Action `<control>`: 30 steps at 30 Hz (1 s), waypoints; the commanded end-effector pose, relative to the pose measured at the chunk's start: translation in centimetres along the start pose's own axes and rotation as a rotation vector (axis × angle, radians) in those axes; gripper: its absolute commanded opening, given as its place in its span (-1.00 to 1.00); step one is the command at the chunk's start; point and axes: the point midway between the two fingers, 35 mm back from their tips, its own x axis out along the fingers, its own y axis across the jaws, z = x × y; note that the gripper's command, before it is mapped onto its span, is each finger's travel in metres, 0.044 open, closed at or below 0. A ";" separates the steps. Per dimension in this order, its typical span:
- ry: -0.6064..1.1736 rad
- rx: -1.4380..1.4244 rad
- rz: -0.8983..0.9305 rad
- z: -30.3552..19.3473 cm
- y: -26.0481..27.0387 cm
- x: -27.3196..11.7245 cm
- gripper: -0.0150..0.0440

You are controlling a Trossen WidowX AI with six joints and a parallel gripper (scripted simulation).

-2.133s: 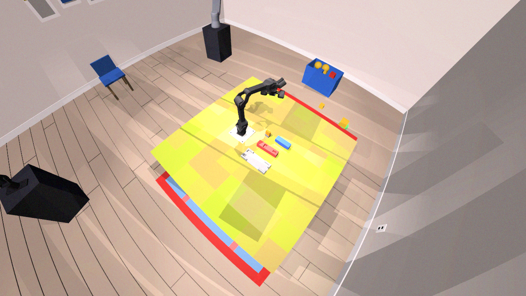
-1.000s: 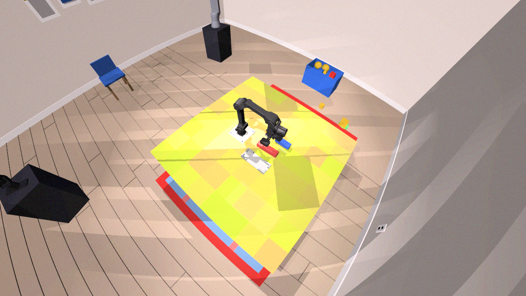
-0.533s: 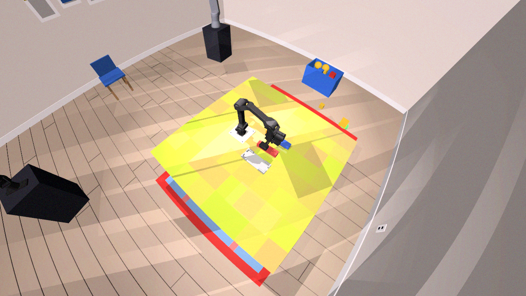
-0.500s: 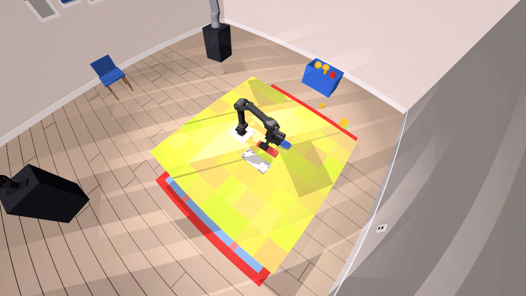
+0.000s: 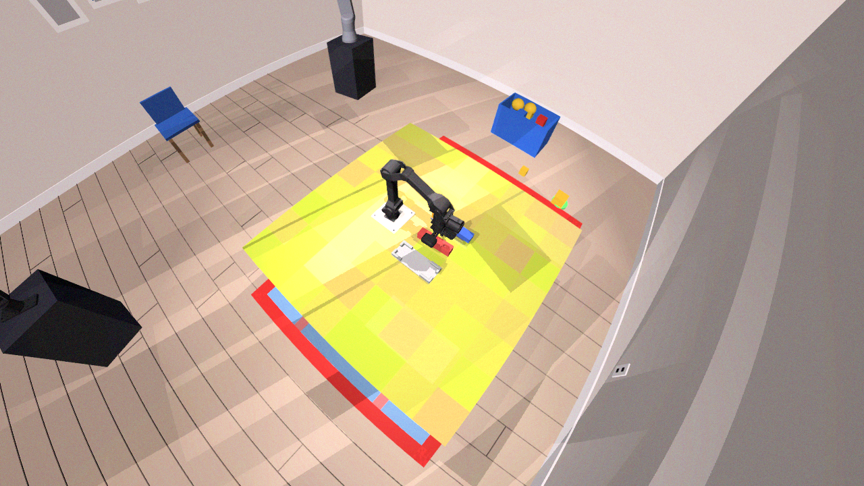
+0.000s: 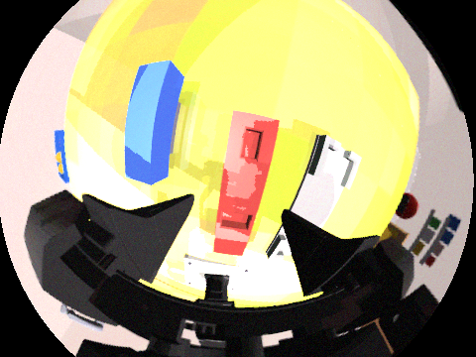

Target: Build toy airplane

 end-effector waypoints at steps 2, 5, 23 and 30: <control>0.015 -0.005 -0.003 -0.3 -0.1 1.3 1.00; 0.015 -0.005 -0.003 -0.3 -0.1 1.8 1.00; 0.015 -0.005 -0.003 -0.4 -0.1 4.6 1.00; 0.015 -0.005 -0.003 -0.4 -0.1 4.8 0.64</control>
